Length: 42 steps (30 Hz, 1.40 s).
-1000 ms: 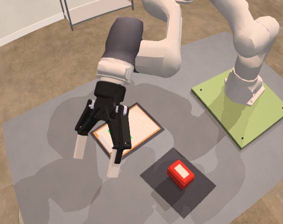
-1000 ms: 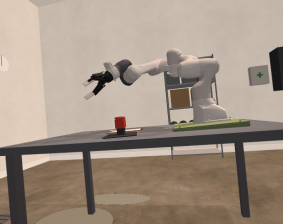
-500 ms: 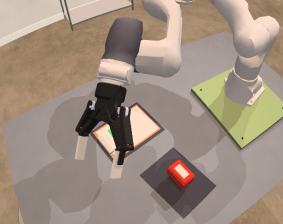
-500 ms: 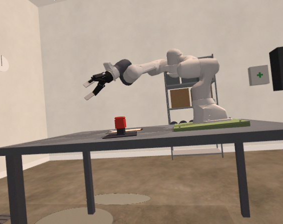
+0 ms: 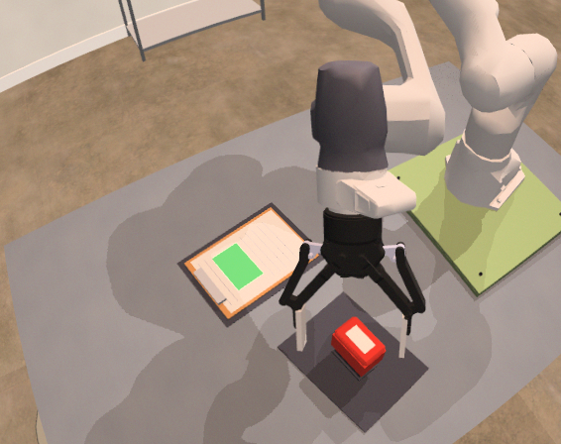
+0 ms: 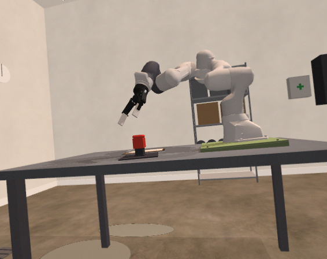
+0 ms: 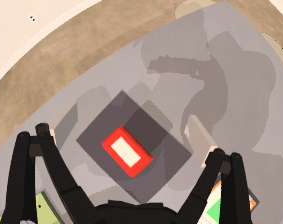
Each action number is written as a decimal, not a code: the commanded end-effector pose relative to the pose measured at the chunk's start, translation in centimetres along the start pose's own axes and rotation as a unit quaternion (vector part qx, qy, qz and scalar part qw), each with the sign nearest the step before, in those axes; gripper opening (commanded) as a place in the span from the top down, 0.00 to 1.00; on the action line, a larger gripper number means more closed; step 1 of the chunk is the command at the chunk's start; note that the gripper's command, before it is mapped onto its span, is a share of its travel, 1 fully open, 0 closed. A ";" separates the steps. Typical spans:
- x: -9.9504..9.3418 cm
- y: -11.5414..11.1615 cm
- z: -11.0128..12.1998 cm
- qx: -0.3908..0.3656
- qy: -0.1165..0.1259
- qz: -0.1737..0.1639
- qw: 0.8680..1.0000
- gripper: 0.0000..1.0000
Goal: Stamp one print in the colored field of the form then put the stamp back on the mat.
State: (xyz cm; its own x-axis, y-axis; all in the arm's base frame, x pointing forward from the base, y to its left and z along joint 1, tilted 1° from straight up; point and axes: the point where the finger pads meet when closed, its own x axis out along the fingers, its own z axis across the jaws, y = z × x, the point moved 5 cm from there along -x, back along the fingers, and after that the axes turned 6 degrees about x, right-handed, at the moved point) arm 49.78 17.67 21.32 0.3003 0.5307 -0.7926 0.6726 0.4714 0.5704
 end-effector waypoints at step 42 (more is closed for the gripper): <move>-0.2 -1.9 -2.0 -0.415 0.020 -0.312 0.854 0.00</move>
State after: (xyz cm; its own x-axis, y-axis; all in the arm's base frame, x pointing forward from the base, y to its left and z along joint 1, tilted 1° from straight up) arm 47.13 18.39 20.99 0.0336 0.0195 -0.9992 0.0211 0.9996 0.0203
